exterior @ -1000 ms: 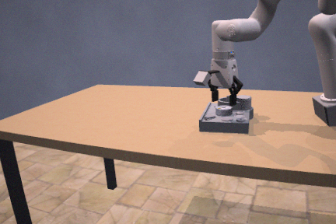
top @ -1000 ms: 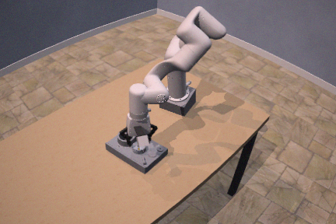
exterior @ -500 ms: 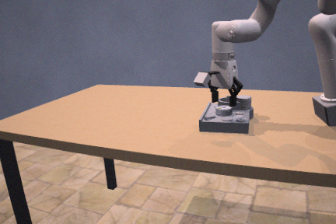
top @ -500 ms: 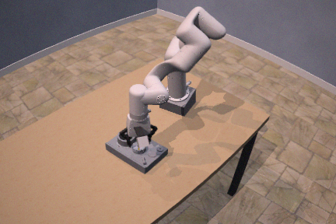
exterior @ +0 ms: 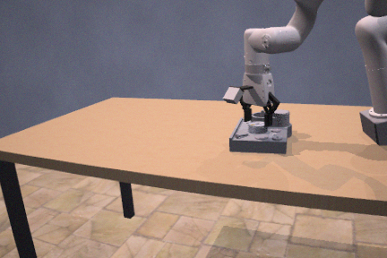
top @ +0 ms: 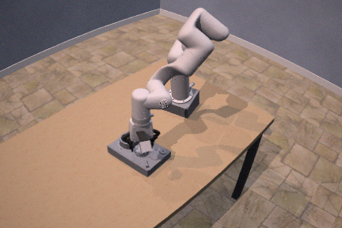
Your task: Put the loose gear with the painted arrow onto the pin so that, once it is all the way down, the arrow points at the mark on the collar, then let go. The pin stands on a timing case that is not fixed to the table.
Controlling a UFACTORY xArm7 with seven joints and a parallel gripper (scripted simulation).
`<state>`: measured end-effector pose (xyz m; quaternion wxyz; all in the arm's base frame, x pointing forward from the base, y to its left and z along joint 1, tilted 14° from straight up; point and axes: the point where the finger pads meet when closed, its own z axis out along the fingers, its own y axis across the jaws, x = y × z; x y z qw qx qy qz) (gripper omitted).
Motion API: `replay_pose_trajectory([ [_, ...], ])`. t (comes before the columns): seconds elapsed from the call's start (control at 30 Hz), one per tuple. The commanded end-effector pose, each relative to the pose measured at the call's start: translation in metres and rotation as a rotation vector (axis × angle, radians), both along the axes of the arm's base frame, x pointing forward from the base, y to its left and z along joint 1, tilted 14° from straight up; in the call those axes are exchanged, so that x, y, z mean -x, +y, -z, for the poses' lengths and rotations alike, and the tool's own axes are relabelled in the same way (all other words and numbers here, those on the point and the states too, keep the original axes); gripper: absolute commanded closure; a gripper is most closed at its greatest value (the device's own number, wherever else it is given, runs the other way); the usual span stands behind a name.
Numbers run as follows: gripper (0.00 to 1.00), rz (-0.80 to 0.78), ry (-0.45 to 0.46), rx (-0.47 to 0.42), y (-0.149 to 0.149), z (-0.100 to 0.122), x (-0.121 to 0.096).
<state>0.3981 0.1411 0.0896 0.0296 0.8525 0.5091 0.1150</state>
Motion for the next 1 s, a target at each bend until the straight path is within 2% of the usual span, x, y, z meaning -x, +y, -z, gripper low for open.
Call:
replay_pose_trajectory([
  [0.0,0.07,0.000,-0.002,-0.001,0.000,0.004,-0.002],
  [0.97,0.07,0.000,-0.002,-0.001,0.002,0.020,-0.006],
])
